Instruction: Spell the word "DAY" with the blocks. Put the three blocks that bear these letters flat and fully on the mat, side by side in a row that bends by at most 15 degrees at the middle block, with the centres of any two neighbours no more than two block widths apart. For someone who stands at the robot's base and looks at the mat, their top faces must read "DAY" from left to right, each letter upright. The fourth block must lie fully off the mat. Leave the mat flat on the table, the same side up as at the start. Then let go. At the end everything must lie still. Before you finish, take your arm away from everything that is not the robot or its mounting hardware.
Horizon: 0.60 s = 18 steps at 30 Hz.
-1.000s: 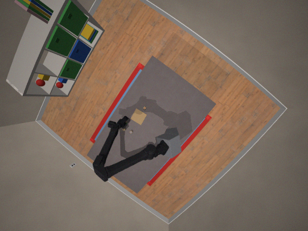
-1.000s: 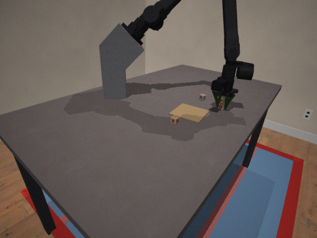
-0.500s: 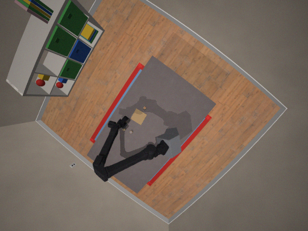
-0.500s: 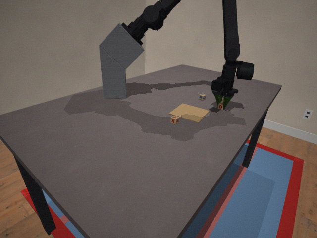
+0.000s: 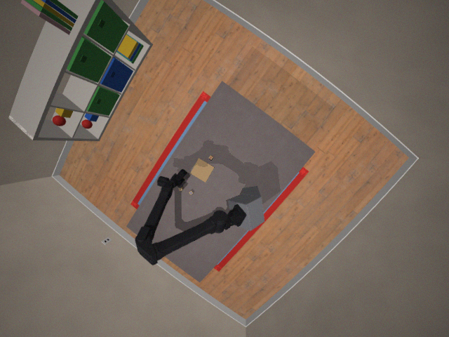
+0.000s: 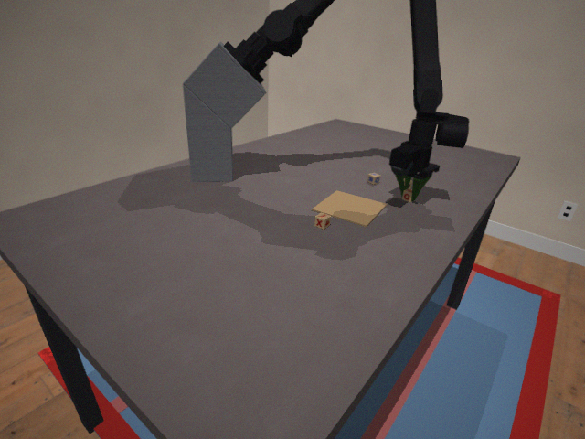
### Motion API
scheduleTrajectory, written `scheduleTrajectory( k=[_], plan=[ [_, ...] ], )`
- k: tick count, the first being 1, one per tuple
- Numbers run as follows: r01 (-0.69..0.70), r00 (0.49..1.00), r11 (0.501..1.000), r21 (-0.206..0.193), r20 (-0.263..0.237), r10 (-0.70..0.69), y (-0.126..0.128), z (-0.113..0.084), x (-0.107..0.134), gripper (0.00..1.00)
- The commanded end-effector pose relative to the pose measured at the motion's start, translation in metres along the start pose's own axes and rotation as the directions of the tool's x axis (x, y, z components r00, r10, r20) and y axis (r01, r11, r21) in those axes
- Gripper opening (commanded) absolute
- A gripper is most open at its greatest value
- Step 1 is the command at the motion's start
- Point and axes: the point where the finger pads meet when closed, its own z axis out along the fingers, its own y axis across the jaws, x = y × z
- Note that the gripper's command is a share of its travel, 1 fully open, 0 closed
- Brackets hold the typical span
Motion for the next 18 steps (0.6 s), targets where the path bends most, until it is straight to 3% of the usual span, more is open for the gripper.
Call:
scheduleTrajectory(
  k=[1, 9, 18],
  plan=[
    [-0.005, 1.000, 1.000, -0.012, -0.005, 0.005, 0.007, 0.004, 0.005, 0.20],
    [-0.005, 1.000, 1.000, -0.012, -0.005, 0.005, 0.007, 0.003, 0.005, 0.20],
    [0.001, 1.000, 1.000, -0.023, 0.001, -0.001, 0.008, -0.046, -0.002, 0.20]
  ],
)
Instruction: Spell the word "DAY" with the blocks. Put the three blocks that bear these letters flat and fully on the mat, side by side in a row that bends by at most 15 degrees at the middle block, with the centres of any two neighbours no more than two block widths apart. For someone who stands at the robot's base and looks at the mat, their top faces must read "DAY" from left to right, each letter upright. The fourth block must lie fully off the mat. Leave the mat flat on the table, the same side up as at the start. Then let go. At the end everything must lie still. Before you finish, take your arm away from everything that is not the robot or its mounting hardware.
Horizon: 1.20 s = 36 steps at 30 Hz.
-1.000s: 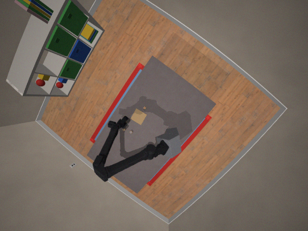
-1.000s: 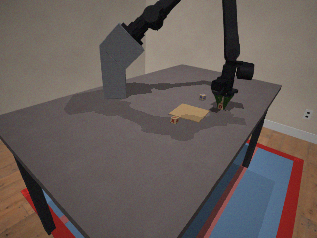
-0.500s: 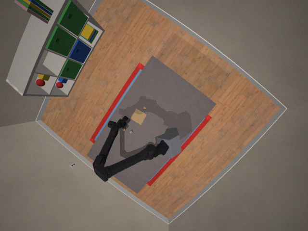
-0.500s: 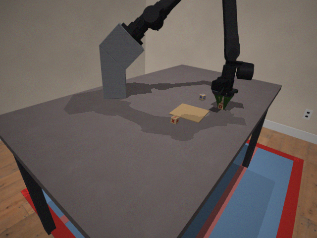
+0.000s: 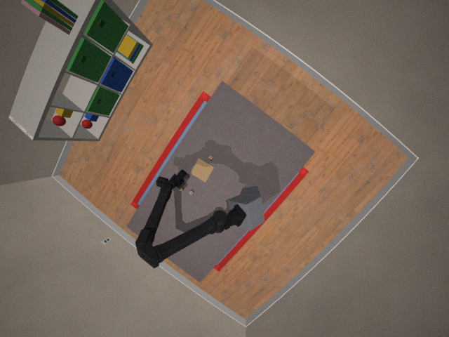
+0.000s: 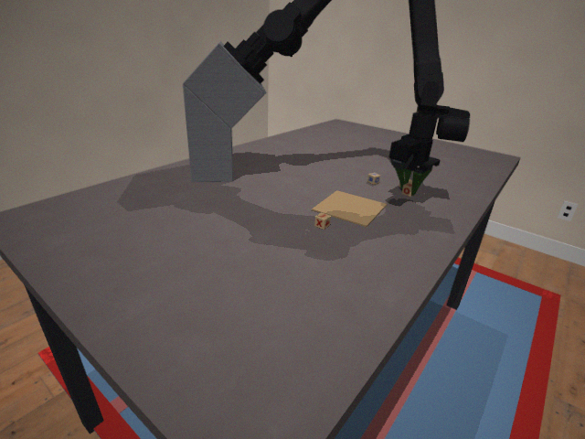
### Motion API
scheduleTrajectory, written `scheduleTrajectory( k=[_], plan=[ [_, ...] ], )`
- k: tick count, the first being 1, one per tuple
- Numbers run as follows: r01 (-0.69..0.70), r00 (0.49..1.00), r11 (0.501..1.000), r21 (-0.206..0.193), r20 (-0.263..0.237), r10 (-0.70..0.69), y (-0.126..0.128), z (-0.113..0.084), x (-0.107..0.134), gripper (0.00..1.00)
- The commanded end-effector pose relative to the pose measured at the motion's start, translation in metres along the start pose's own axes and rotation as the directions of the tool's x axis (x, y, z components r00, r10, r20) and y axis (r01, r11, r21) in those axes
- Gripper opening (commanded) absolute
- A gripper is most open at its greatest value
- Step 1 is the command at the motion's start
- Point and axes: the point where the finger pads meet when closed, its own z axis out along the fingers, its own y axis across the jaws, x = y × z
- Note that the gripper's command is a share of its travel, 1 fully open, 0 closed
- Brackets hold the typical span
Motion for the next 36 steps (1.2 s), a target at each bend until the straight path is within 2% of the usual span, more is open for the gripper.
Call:
scheduleTrajectory(
  k=[1, 3, 5, 9, 13, 14, 16, 17, 25, 29, 33, 36],
  plan=[
    [0.009, 1.000, 0.999, -0.034, 0.001, -0.009, 0.011, -0.038, -0.001, 0.20],
    [0.010, 1.000, 0.999, -0.034, 0.001, -0.010, 0.011, -0.053, -0.001, 0.20],
    [0.010, 1.000, 0.999, -0.034, 0.001, -0.010, 0.011, -0.053, -0.001, 0.20],
    [0.010, 1.000, 0.999, -0.034, 0.001, -0.010, 0.010, -0.081, -0.001, 0.20],
    [0.010, 1.000, 0.999, -0.035, 0.002, -0.010, 0.009, -0.095, -0.001, 0.20],
    [0.010, 1.000, 0.999, -0.035, 0.002, -0.010, 0.009, -0.096, -0.001, 0.20],
    [0.007, 1.000, 1.000, 0.005, 0.009, -0.007, -0.001, -0.081, -0.004, 0.20],
    [0.010, 1.000, 1.000, 0.007, 0.008, -0.010, -0.002, -0.080, -0.003, 0.20],
    [0.023, 1.000, 1.000, -0.020, -0.003, -0.023, 0.006, -0.087, 0.004, 0.20],
    [0.041, 0.999, 0.999, -0.034, 0.002, -0.041, 0.009, -0.088, -0.006, 0.20],
    [0.150, 0.989, 0.988, -0.035, 0.007, -0.150, 0.005, -0.088, -0.016, 0.20],
    [0.294, 0.956, 0.955, -0.032, 0.013, -0.294, -0.001, -0.087, -0.028, 0.20]
  ],
)
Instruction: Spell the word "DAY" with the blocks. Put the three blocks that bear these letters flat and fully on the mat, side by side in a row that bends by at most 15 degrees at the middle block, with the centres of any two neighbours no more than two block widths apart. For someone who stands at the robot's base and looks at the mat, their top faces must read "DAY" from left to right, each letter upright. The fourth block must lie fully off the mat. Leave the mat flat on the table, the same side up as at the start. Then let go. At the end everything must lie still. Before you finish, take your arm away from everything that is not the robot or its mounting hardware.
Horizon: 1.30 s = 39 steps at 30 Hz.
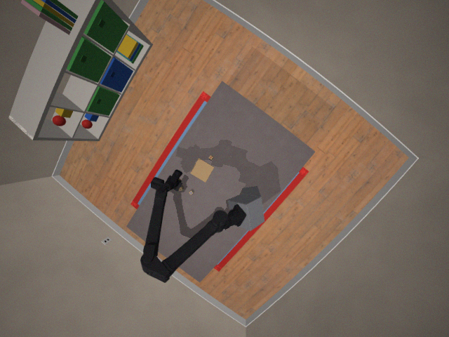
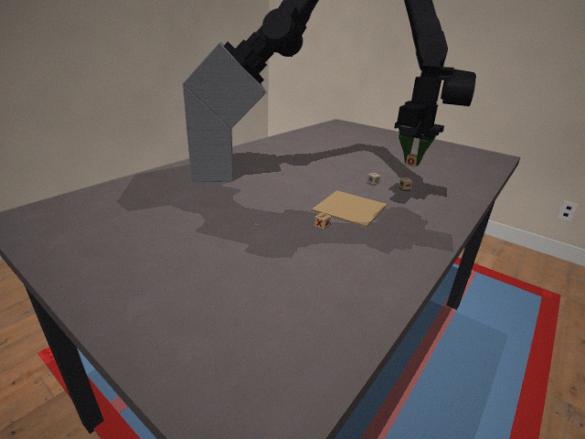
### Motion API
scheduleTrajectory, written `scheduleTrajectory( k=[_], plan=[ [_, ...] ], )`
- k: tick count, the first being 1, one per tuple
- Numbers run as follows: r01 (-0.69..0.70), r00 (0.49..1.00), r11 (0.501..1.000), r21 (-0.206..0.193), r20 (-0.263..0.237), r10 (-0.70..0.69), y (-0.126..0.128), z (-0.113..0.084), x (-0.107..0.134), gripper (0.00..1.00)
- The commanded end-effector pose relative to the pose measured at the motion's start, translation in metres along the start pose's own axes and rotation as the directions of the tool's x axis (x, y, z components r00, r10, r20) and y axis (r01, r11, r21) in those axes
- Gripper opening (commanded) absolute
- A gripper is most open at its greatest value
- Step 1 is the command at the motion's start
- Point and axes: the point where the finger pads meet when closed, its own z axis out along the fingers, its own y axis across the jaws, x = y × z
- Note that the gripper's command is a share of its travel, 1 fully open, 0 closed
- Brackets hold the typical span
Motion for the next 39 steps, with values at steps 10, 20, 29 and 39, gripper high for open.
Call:
scheduleTrajectory(
  k=[10, 20, 29, 39],
  plan=[
    [0.572, 0.820, 0.820, -0.004, 0.014, -0.572, -0.035, -0.004, -0.056, 0.20],
    [0.806, 0.591, 0.591, 0.012, 0.014, -0.806, -0.071, -0.007, -0.088, 0.20],
    [0.987, 0.163, 0.163, 0.009, 0.006, -0.987, -0.082, -0.009, -0.099, 0.20],
    [0.999, 0.046, 0.046, 0.002, 0.008, -0.999, -0.079, -0.009, -0.096, 0.20]
  ],
)
